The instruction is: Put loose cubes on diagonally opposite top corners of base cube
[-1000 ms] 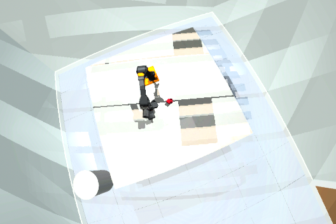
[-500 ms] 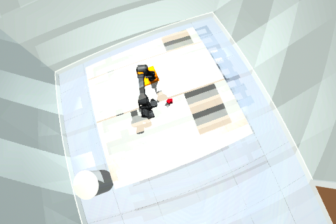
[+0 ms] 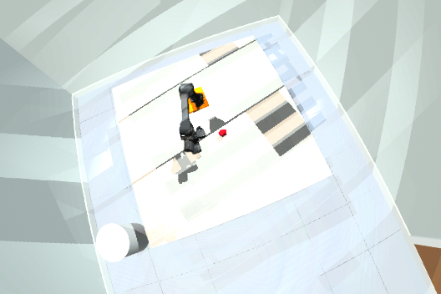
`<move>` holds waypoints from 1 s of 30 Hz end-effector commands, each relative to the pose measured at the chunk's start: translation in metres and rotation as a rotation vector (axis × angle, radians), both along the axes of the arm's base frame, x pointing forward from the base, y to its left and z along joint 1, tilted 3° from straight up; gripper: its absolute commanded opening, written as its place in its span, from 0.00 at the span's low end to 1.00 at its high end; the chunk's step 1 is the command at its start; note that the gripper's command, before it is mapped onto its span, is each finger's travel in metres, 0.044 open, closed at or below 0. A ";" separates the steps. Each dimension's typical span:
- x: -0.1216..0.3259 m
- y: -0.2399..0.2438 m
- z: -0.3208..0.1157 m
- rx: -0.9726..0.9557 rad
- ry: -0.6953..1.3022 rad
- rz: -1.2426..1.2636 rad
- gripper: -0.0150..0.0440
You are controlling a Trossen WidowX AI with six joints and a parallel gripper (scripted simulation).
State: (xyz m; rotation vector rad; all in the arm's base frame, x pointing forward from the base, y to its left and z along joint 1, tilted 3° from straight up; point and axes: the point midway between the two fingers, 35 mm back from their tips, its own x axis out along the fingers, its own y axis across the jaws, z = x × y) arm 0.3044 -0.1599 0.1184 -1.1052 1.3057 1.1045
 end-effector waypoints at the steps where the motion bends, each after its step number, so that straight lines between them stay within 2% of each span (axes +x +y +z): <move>1: 0.000 0.000 0.014 -0.007 -0.009 -0.002 0.43; 7: -0.001 0.003 0.022 -0.007 -0.009 -0.021 0.43; 30: 0.013 0.058 0.018 -0.012 -0.025 -0.646 0.43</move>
